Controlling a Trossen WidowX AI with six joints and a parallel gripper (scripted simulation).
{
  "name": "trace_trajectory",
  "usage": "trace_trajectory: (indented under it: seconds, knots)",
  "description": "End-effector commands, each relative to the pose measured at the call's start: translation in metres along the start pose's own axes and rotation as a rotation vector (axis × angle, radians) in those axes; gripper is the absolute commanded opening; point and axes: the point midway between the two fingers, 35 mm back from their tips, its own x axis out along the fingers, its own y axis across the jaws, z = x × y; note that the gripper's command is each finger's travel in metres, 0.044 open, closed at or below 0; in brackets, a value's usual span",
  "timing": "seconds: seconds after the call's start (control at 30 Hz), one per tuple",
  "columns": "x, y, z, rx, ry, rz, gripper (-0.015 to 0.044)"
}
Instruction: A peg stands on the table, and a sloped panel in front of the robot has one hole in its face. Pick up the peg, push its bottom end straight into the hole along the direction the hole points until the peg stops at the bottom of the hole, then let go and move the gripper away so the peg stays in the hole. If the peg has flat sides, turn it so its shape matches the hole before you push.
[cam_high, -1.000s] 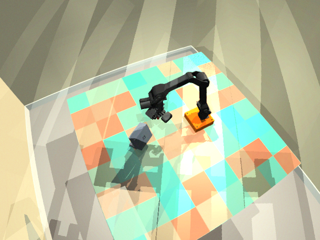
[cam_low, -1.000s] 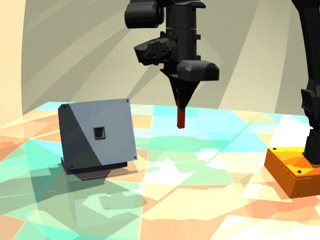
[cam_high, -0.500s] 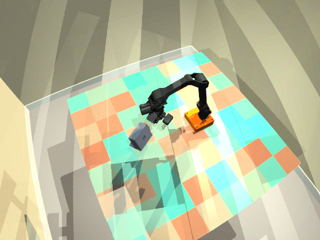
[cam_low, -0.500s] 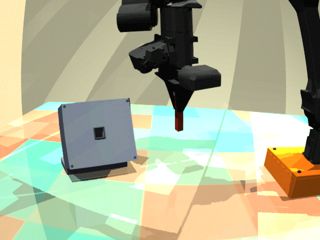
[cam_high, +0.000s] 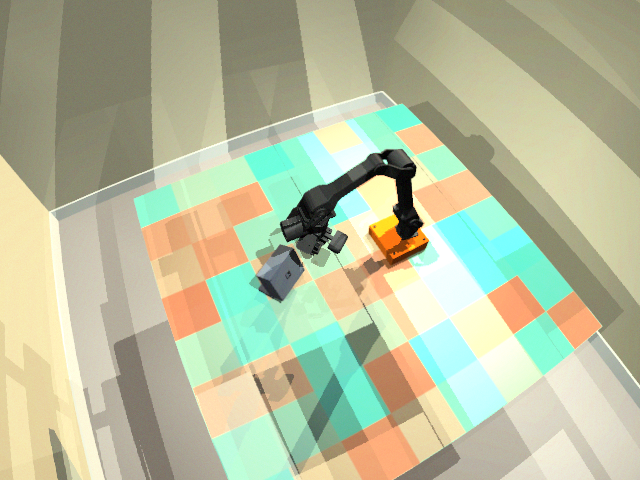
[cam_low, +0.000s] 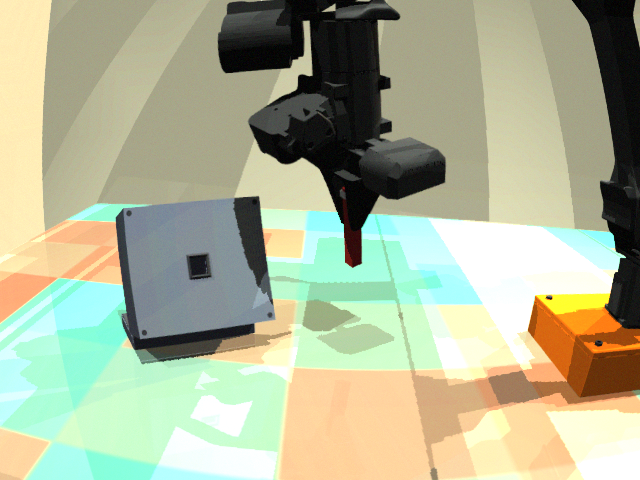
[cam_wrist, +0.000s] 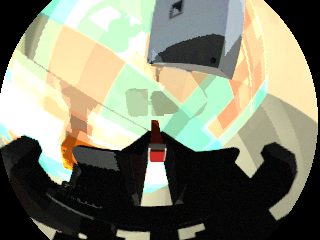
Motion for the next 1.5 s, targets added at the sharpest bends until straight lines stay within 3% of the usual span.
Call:
trace_trajectory:
  seconds: [0.0, 1.47]
  knots:
    - [0.003, 0.003, 0.004, -0.051, 0.029, -0.016, 0.0000]
    - [-0.004, 0.025, 0.040, -0.433, 0.193, -0.235, 0.0000]
